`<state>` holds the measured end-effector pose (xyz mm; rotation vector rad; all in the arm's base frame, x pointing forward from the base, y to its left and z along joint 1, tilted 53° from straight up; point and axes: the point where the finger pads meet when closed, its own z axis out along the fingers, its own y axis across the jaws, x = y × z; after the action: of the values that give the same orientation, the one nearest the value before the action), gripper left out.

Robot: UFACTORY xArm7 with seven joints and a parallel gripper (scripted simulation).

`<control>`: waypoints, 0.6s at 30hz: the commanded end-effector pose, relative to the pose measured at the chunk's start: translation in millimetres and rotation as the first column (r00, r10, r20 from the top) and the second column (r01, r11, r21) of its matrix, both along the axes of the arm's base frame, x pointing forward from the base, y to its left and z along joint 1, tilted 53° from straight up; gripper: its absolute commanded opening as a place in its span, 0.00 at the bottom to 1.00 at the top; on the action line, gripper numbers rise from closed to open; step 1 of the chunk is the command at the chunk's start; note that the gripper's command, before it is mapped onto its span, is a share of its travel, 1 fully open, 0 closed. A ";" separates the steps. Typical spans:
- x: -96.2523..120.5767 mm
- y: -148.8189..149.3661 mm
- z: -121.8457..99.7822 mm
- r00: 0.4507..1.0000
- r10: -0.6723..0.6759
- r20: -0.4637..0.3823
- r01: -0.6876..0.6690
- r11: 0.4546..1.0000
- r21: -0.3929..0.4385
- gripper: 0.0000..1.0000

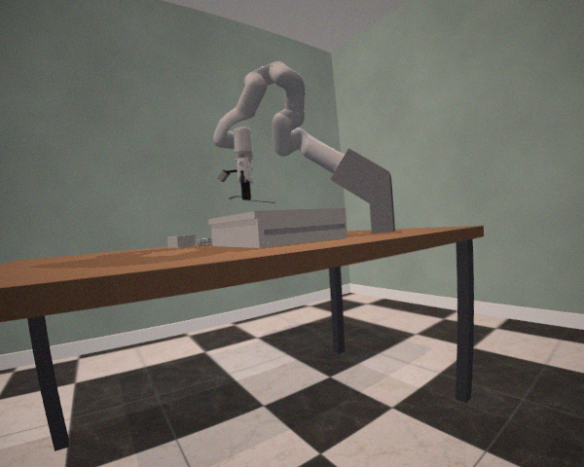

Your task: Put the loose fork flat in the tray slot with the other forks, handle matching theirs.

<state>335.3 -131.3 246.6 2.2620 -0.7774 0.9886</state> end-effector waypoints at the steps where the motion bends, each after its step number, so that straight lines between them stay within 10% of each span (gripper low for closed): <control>1: 44.7 43.5 -20.1 1.000 -0.030 -0.004 0.030 0.998 -0.046 0.03; 18: 86.1 217.9 -154.8 1.000 0.026 0.011 -0.026 0.999 0.031 0.03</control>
<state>405.9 44.7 119.1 2.3207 -0.7543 1.0044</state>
